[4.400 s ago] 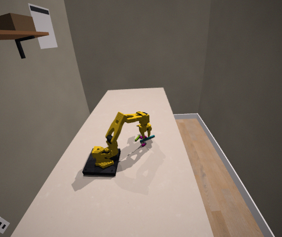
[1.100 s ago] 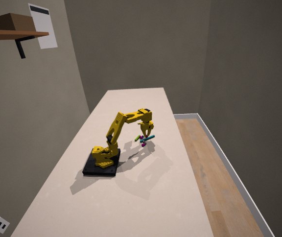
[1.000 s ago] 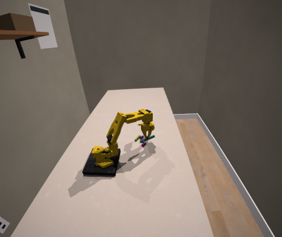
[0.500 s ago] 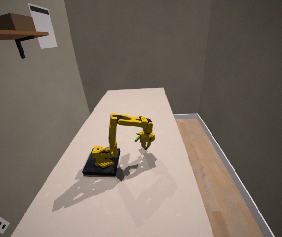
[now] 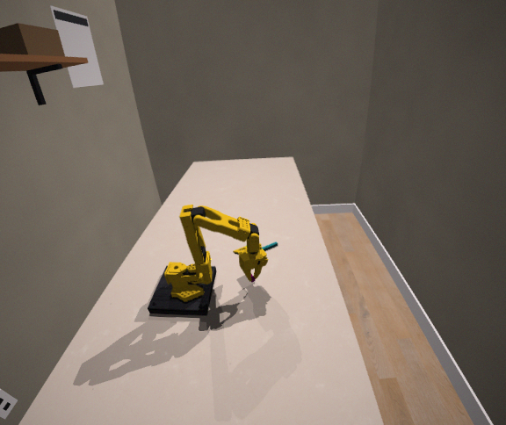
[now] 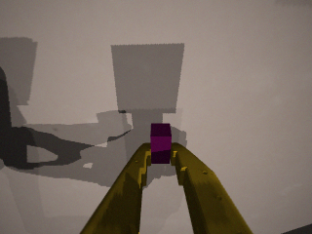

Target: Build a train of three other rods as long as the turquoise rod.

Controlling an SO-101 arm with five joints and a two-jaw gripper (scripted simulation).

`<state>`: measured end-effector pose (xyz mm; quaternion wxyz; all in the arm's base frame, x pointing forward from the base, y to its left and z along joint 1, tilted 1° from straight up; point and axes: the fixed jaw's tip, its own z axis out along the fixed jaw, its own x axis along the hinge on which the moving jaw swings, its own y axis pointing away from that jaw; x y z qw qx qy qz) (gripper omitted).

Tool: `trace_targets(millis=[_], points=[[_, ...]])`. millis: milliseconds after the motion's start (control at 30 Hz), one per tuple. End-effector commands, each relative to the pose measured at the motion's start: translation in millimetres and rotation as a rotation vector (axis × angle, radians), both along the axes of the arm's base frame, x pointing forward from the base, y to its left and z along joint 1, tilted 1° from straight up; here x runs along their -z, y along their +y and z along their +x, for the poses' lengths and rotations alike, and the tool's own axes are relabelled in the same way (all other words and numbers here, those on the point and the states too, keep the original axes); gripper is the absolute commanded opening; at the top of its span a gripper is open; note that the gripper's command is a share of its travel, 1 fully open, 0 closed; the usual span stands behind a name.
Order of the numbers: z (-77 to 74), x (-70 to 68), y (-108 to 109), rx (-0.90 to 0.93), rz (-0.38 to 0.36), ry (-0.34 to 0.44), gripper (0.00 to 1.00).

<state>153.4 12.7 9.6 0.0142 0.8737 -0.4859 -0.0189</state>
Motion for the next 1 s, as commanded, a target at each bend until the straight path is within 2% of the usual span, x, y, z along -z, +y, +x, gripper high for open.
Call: trace_targets(millis=[0,600,633,967], points=[[-0.3,-0.8,-2.1,-0.001,0.004,-0.016,0.00],[-0.4,-0.8,-2.1,-0.001,0.004,-0.016,0.00],[3.9,-6.0,-1.8,-0.018,0.008,-0.056,0.00],[3.9,-6.0,-1.8,-0.018,0.008,-0.056,0.00]])
